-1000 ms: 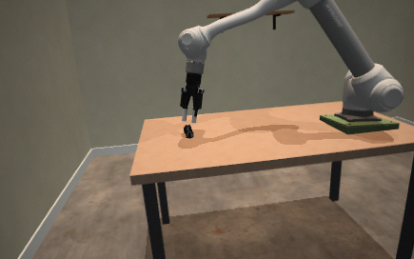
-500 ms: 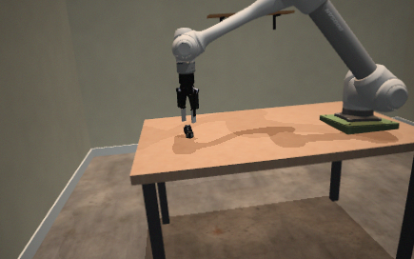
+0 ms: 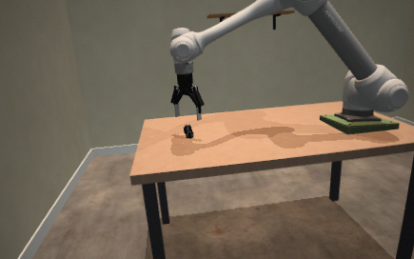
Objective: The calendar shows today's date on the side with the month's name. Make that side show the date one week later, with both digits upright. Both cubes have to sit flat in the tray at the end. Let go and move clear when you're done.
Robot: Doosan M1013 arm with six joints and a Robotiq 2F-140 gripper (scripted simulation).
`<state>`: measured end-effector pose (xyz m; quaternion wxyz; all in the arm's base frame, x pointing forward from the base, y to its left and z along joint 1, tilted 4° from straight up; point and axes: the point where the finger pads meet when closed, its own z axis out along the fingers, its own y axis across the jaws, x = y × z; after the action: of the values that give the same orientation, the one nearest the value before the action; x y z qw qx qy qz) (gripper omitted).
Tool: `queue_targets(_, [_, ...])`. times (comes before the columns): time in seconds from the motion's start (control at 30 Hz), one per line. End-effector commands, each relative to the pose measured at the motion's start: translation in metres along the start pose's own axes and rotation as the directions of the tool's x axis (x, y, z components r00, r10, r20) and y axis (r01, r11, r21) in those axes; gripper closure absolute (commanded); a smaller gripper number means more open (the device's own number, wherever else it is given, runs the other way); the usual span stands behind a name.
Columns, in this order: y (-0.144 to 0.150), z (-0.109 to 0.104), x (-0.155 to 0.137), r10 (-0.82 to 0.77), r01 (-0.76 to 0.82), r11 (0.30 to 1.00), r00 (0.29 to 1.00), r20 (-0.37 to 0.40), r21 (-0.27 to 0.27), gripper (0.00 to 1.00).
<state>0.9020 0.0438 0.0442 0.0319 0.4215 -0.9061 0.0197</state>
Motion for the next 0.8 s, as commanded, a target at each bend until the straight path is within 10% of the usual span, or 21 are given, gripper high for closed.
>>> queue_targets(0.0, [0.0000, -0.0002, 0.0000, 0.000, 0.000, 1.000, 1.000, 0.000, 0.000, 0.00])
queue_targets(0.37, [0.0000, -0.0004, 0.0000, -0.051, 0.051, 0.999, 0.999, 0.000, 0.000, 0.00])
queue_targets(0.77, [0.0000, -0.0017, 0.0001, -0.440, 0.440, 0.898, 0.898, 0.000, 0.000, 0.00])
